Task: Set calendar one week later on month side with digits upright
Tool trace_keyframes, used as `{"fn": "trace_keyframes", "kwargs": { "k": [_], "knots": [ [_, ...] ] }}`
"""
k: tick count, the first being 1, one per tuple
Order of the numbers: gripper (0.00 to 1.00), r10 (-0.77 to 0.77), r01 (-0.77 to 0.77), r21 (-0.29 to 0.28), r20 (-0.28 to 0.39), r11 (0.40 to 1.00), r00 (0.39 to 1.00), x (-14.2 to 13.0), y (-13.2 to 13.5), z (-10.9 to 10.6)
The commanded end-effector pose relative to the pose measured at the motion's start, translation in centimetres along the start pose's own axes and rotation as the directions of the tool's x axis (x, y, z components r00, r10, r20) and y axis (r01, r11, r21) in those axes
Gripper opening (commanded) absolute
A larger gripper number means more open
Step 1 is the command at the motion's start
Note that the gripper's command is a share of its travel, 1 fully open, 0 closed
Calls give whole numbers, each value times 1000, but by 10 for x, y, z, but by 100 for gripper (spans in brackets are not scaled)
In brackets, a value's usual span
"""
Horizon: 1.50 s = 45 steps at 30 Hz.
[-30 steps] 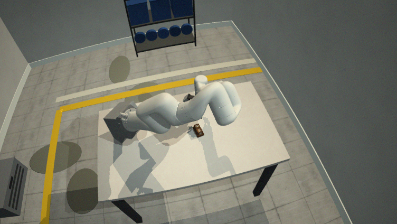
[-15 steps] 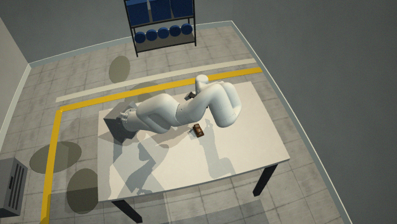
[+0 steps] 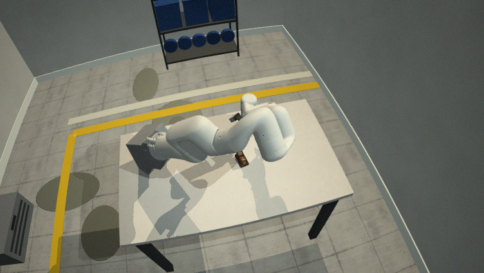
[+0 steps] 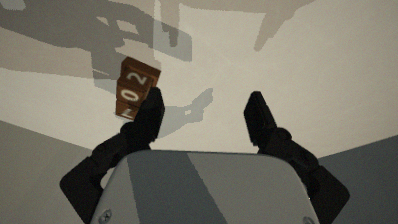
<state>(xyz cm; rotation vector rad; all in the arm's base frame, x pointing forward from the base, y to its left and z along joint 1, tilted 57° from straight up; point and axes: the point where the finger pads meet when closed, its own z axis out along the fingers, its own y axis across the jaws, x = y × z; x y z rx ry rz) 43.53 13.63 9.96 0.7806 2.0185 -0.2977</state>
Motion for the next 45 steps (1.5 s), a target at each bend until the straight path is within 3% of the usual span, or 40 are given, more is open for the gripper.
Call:
{"fn": "trace_keyframes", "kwargs": {
  "k": [1, 9, 17, 19, 25, 34, 36, 42, 45],
  "knots": [
    [100, 127, -127, -9, 2, 992, 992, -14, -3, -1],
    [100, 149, -149, -9, 2, 989, 989, -21, -5, -1],
    [100, 379, -379, -9, 0, 925, 925, -31, -8, -1],
    [100, 379, -379, -9, 0, 925, 925, -43, -12, -1],
    [100, 386, -386, -9, 0, 922, 922, -45, -12, -1],
    [100, 606, -606, -9, -3, 796, 796, -55, -15, -1],
    [100, 606, -606, -9, -3, 796, 796, -67, -19, -1],
    [100, 612, -612, -9, -3, 791, 791, -69, -20, -1],
    [100, 667, -667, -9, -3, 745, 745, -70, -20, -1]
  ]
}}
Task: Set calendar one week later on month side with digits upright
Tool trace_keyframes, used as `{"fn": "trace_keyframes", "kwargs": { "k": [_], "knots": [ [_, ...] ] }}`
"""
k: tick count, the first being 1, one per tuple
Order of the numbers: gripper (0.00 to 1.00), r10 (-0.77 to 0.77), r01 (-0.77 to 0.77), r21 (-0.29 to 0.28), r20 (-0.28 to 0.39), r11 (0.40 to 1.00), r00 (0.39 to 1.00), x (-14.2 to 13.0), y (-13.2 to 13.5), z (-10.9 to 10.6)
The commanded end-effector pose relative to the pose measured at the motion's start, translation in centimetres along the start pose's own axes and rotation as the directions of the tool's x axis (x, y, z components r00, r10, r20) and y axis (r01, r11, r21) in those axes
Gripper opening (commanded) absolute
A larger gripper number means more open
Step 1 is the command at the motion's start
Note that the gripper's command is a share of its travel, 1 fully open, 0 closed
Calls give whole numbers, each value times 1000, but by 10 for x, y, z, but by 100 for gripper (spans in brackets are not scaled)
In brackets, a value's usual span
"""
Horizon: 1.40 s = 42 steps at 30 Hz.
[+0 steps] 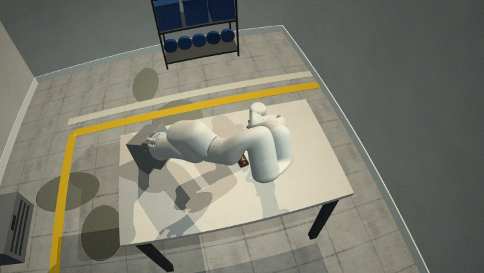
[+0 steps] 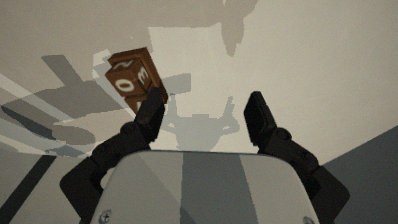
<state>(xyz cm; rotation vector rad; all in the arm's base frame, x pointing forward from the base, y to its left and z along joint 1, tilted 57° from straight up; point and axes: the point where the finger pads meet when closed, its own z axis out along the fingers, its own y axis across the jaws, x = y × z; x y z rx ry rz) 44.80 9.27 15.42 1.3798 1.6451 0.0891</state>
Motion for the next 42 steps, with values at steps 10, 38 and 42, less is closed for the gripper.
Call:
{"fn": "trace_keyframes", "kwargs": {
  "k": [10, 38, 42],
  "knots": [
    [100, 250, -250, -3, -4, 968, 968, -21, 9, -1],
    [100, 492, -492, -2, -4, 871, 870, -47, 19, 7],
    [100, 492, -492, -2, -4, 870, 870, -47, 19, 12]
  ]
}}
